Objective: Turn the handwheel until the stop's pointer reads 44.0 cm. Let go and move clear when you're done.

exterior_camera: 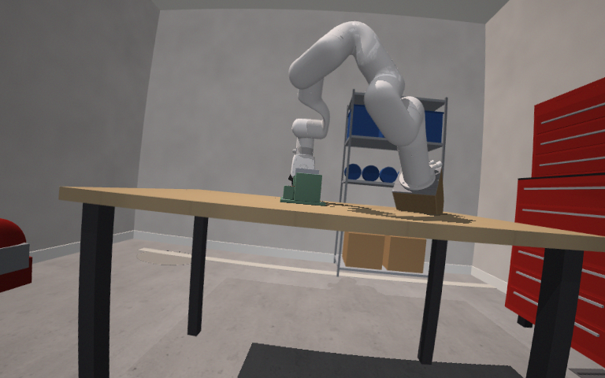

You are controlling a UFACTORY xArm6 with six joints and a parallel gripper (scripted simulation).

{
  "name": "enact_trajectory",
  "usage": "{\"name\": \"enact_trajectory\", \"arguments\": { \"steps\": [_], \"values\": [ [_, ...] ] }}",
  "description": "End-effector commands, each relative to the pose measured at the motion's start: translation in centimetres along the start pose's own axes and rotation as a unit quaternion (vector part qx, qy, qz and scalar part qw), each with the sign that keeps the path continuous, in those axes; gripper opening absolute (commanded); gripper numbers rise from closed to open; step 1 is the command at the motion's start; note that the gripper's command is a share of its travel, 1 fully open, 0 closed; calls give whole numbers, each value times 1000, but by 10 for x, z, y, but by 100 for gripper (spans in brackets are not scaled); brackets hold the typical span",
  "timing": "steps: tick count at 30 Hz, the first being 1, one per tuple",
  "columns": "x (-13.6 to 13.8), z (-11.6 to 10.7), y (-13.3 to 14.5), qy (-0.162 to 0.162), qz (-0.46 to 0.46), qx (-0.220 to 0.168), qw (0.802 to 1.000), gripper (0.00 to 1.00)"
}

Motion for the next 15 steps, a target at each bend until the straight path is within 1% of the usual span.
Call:
{"name": "enact_trajectory", "arguments": {
  "steps": [1,10,15],
  "values": [
    [7,-1,-2,-2,-1,1,1000,6],
    [27,-13,-5,-2,-1,1,1000,6],
    [31,-19,-6,-2,-1,1,1000,6]
  ]
}}
Point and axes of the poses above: the point where the finger pads meet when closed, its own z axis out along the fingers, its own x axis across the jaws, y = z × x, the point moved 7 cm from there along -z, back along the fingers, and after that the axes turned 10 degrees about z, right-handed, at the moved point
